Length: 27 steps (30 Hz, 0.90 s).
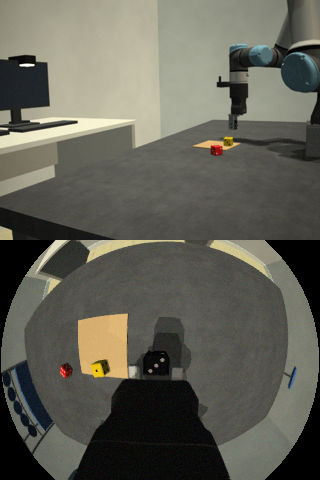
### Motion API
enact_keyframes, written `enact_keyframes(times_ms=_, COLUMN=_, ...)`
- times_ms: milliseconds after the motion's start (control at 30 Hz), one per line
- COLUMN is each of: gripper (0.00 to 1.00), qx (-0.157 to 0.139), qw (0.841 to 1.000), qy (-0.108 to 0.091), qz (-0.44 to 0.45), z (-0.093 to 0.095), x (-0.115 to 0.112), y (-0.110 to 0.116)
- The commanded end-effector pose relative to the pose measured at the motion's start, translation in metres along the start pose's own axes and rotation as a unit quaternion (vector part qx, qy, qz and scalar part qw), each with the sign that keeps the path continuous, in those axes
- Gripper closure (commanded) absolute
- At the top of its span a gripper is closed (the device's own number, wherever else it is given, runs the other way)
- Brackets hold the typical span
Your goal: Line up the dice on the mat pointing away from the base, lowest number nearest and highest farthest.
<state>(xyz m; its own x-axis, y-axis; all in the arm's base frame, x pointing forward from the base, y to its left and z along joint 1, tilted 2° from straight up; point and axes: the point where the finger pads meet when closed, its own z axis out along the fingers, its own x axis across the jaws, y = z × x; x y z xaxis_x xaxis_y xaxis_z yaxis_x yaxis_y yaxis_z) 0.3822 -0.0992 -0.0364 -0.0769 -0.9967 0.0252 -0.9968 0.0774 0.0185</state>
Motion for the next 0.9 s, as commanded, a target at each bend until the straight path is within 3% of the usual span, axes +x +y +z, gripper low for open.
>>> enact_keyframes(times_ms=0, gripper=0.43, qx=0.001, qw=1.0, qy=0.0, qz=0.0, z=-0.021, x=0.0, y=0.0)
enact_keyframes(times_ms=367, gripper=0.43, qx=0.001, qw=1.0, qy=0.0, qz=0.0, z=-0.049, x=0.0, y=0.0)
enact_keyframes(times_ms=867, gripper=0.43, qx=0.001, qw=1.0, qy=0.0, qz=0.0, z=-0.052, x=0.0, y=0.0)
